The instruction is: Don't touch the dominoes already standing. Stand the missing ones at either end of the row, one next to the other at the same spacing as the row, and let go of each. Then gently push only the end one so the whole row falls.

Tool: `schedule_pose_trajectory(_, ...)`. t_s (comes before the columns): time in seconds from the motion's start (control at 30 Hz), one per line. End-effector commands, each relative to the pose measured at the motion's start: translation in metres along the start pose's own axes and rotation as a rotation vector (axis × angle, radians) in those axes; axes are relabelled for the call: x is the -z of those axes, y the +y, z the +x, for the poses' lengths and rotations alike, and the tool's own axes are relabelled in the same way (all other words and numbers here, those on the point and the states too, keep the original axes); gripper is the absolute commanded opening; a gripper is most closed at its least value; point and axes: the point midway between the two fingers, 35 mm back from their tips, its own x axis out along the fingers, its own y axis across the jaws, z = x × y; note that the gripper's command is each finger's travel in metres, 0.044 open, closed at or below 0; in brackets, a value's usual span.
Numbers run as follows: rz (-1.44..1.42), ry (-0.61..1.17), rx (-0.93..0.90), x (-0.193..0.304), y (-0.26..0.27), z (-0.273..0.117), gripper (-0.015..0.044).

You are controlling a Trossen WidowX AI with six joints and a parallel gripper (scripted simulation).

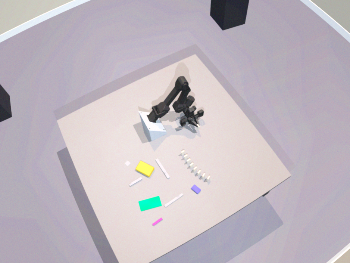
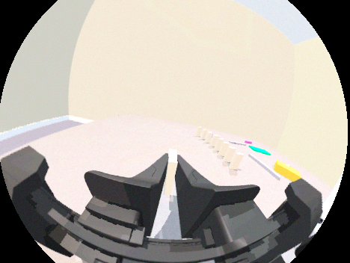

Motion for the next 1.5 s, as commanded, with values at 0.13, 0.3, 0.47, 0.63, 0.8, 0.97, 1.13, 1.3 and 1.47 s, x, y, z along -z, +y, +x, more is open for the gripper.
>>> schedule_pose_trajectory(0.13, -0.005, 0.001, 0.003, 0.016, -0.004, 0.001, 0.0024)
schedule_pose_trajectory(0.3, -0.01, 0.003, 0.004, 0.025, -0.007, 0.001, 0.0024)
schedule_pose_trajectory(0.47, -0.01, 0.003, 0.004, 0.025, -0.007, 0.001, 0.0024)
schedule_pose_trajectory(0.63, -0.01, 0.003, 0.004, 0.025, -0.007, 0.001, 0.0024)
schedule_pose_trajectory(0.8, -0.01, 0.003, 0.004, 0.025, -0.007, 0.001, 0.0129)
schedule_pose_trajectory(0.97, -0.01, 0.003, 0.004, 0.025, -0.007, 0.001, 0.026)
schedule_pose_trajectory(1.13, -0.01, 0.003, 0.004, 0.025, -0.007, 0.001, 0.0391)
schedule_pose_trajectory(1.3, -0.011, 0.003, 0.003, 0.011, -0.005, 0.001, 0.044)
schedule_pose_trajectory(1.47, -0.013, 0.004, 0.001, -0.017, -0.007, 0.0, 0.044)
